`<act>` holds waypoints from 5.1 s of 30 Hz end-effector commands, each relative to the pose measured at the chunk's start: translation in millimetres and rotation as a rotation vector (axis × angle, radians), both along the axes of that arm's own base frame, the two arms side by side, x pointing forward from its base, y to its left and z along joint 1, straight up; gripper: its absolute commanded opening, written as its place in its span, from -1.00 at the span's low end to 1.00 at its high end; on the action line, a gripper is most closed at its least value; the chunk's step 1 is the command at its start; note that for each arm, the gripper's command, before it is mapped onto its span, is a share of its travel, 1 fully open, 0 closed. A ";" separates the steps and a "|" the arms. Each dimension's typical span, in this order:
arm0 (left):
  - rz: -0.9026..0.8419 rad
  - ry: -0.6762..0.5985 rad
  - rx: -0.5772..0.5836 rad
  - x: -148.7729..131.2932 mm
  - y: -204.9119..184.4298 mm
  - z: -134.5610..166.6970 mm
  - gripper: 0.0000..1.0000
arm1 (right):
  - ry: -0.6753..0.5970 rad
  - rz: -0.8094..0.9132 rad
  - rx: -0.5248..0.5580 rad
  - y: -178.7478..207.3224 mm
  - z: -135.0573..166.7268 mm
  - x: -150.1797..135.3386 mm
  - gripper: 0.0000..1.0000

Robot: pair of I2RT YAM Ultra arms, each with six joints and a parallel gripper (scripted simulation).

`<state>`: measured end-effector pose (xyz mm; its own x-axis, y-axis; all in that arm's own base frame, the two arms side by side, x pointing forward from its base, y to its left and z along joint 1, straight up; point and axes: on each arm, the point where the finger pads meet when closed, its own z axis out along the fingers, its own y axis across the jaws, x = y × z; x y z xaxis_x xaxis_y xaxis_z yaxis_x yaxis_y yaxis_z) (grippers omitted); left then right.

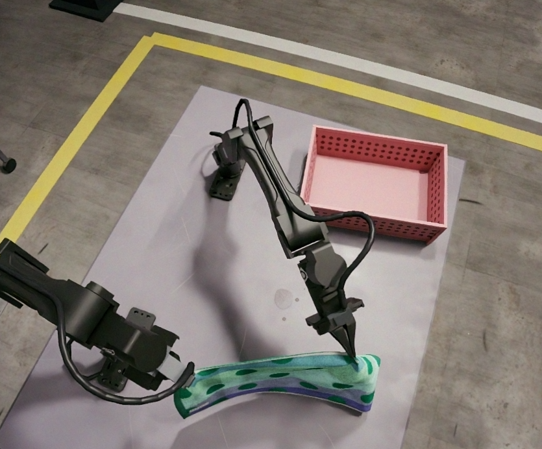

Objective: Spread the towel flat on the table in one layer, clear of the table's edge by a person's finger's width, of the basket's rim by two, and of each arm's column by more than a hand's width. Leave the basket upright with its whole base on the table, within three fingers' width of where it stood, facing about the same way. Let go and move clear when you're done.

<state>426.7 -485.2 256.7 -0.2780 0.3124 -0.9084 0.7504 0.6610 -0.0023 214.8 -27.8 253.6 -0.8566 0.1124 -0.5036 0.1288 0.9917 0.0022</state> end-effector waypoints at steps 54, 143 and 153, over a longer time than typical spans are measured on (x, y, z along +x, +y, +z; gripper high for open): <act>0.057 0.328 0.358 -31.7 87.9 -97.3 -1.00 | 0.175 0.405 -0.013 79.6 -101.7 -36.1 -1.00; 0.080 0.359 0.379 -57.8 132.3 -124.9 0.28 | 0.192 0.771 -0.046 137.3 -120.6 -61.8 0.28; 0.066 0.356 0.382 -50.3 114.3 -114.9 0.28 | 0.188 0.641 -0.038 118.2 -107.0 -53.1 0.28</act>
<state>383.5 -368.2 140.7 -0.5745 0.5497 -0.6064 0.6918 0.7221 -0.0007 161.5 91.8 135.9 -0.8252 -0.4653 -0.3201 -0.4912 0.8711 -0.0001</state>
